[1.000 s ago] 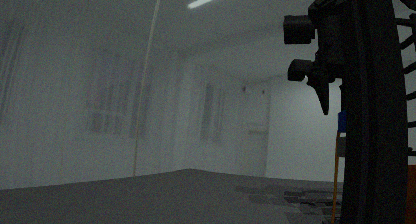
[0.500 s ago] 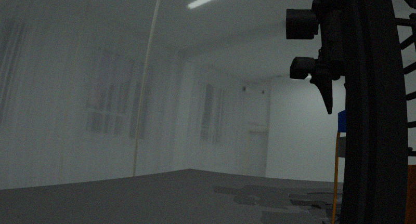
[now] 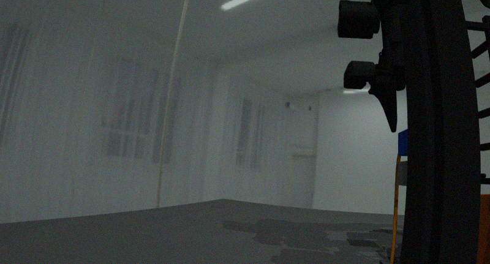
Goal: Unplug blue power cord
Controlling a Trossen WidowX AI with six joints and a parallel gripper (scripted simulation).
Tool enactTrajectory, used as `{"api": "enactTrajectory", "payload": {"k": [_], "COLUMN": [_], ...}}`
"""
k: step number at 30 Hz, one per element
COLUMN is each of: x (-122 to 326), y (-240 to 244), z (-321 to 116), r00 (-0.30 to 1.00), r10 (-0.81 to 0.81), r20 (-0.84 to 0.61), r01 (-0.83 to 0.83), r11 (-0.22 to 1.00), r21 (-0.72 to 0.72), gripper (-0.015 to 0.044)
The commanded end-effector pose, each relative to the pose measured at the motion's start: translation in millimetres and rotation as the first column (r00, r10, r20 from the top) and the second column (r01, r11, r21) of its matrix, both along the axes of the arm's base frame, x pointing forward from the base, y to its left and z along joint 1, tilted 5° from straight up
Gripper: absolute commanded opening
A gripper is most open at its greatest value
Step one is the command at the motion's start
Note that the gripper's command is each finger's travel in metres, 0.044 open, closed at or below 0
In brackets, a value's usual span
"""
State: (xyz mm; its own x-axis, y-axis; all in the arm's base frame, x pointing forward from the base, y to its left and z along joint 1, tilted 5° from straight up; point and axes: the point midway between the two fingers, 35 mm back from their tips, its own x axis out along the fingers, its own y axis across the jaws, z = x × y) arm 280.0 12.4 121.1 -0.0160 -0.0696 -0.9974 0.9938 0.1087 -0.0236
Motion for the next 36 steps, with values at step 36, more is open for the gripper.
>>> {"api": "enactTrajectory", "payload": {"k": [36], "x": [-1.7], "y": [9.8], "z": [-10.9], "r00": [1.0], "r10": [0.001], "r20": [0.002], "r01": [-0.001], "r11": [1.0], "r21": [0.0], "gripper": [0.0]}}
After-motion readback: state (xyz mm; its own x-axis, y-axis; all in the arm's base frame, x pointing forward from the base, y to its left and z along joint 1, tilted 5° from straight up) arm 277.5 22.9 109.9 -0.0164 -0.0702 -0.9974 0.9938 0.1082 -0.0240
